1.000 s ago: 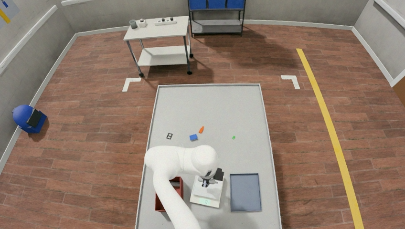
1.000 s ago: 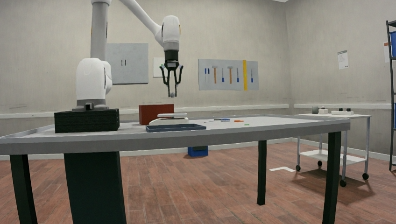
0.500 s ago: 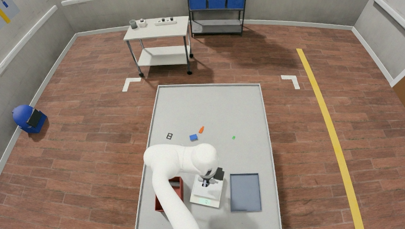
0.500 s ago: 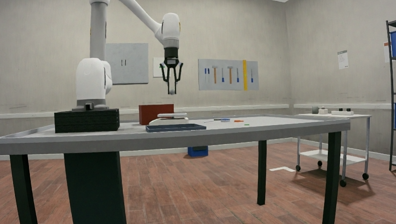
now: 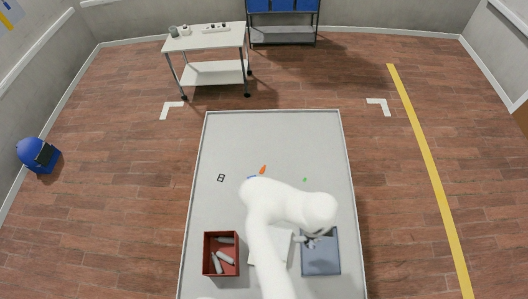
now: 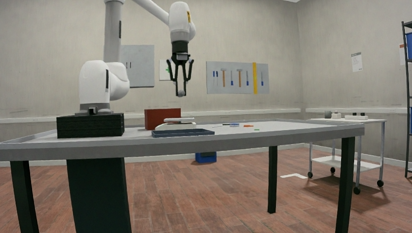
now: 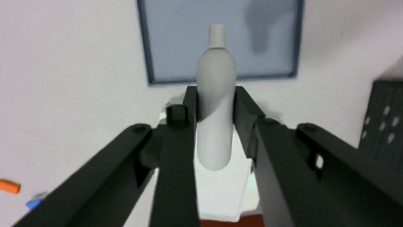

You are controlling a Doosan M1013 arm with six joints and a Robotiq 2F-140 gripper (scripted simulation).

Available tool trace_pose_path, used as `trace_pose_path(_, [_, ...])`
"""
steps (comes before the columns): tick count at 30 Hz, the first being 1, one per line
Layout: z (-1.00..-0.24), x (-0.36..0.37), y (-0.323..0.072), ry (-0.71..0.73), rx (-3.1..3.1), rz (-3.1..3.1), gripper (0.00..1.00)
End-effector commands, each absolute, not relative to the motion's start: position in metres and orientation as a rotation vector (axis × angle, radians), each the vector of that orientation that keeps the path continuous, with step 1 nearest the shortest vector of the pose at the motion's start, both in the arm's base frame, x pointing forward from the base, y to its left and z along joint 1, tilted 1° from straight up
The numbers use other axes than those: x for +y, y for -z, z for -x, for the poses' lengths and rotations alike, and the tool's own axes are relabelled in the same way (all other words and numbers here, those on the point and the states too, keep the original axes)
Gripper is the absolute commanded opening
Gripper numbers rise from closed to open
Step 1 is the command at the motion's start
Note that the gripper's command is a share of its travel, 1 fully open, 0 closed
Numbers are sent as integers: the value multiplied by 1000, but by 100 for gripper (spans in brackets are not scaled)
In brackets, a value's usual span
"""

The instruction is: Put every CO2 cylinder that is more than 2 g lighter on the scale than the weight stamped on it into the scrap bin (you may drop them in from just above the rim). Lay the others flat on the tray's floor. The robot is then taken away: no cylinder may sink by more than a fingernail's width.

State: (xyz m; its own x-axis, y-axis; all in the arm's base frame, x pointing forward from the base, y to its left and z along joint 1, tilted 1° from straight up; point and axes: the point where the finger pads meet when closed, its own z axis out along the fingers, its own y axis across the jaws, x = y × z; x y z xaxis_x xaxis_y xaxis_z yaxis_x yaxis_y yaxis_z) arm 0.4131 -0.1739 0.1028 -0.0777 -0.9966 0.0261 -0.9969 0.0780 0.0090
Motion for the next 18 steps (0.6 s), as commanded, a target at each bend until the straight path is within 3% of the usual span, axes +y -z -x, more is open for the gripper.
trace_pose_path(1, [-394, -241, -103, 5, -2243, -2183, 10])
trace_pose_path(8, [-393, -248, -102, 0, -2243, -2184, 10])
trace_pose_path(18, [-390, -246, -64, 3, -2238, -2185, 10])
